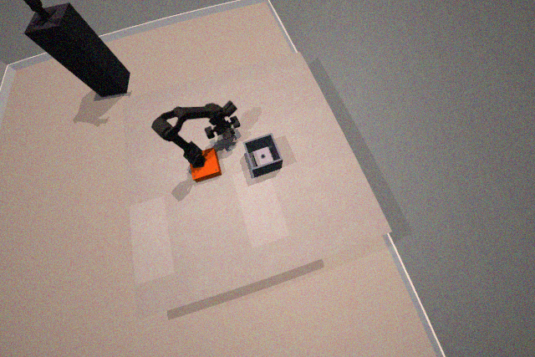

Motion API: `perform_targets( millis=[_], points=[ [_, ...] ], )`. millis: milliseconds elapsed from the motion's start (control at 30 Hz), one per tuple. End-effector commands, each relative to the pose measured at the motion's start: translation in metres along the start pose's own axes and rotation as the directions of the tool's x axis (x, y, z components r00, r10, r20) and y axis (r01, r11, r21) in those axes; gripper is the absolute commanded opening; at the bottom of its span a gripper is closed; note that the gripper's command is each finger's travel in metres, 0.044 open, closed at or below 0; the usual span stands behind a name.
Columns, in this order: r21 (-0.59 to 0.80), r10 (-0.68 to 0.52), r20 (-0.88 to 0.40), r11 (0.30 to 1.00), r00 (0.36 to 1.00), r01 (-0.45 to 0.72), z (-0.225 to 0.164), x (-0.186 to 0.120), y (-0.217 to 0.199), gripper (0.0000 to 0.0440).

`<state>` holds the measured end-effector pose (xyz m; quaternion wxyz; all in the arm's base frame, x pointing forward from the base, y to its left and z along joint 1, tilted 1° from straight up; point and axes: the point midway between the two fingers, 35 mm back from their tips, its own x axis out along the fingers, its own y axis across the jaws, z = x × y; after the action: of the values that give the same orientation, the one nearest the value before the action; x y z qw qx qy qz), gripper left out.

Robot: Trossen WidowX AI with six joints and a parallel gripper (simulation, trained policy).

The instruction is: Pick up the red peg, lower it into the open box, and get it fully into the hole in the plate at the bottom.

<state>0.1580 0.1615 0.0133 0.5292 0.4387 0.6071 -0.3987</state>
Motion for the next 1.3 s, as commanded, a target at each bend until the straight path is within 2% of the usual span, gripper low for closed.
perform_targets(
  millis=[0,633,1267],
  points=[
    [0.009,0.032,-0.030,0.999,0.999,-0.032,-0.006,-0.011,0.007,0.0000],
    [-0.022,0.212,-0.087,0.976,0.973,-0.215,-0.014,-0.084,0.044,0.0000],
    [-0.043,0.355,0.026,0.934,0.935,-0.354,0.037,-0.157,0.072,0.0000]
  ],
)
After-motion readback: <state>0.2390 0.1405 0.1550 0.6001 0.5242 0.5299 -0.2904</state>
